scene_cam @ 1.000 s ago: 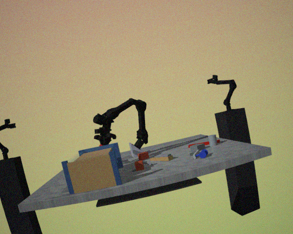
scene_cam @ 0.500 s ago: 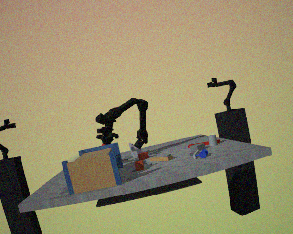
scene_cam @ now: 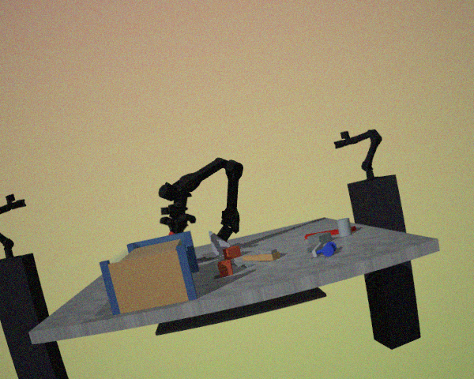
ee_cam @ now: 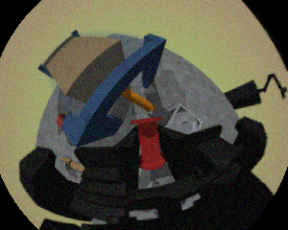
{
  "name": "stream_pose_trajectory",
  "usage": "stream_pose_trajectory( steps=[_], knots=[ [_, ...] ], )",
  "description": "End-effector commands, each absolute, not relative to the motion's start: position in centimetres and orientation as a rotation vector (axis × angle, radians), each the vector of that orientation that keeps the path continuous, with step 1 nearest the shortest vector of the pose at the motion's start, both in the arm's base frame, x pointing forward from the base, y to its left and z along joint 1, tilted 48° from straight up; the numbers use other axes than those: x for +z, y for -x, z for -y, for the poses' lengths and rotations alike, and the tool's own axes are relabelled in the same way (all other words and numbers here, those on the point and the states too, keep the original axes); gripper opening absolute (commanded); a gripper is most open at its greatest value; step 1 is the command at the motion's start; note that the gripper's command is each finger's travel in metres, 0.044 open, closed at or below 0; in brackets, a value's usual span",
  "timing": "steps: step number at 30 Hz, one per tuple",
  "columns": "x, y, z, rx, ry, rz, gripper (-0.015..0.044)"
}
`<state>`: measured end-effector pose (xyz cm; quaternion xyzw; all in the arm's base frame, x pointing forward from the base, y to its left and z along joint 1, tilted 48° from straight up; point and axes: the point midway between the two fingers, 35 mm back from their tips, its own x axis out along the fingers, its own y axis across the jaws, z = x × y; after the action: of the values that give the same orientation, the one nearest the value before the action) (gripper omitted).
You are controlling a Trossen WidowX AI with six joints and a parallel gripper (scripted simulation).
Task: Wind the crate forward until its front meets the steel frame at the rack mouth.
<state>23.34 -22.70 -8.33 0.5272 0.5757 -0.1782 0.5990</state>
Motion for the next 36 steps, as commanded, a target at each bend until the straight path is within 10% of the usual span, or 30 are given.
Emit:
stream_pose_trajectory(
  steps=[1,36],
  knots=[
    [-8.0,-22.6,21.7,-0.406,-1.238,-1.351,0.0],
    [-6.2,-19.2,19.9,-0.406,-1.239,-1.353,0.0]
  ],
)
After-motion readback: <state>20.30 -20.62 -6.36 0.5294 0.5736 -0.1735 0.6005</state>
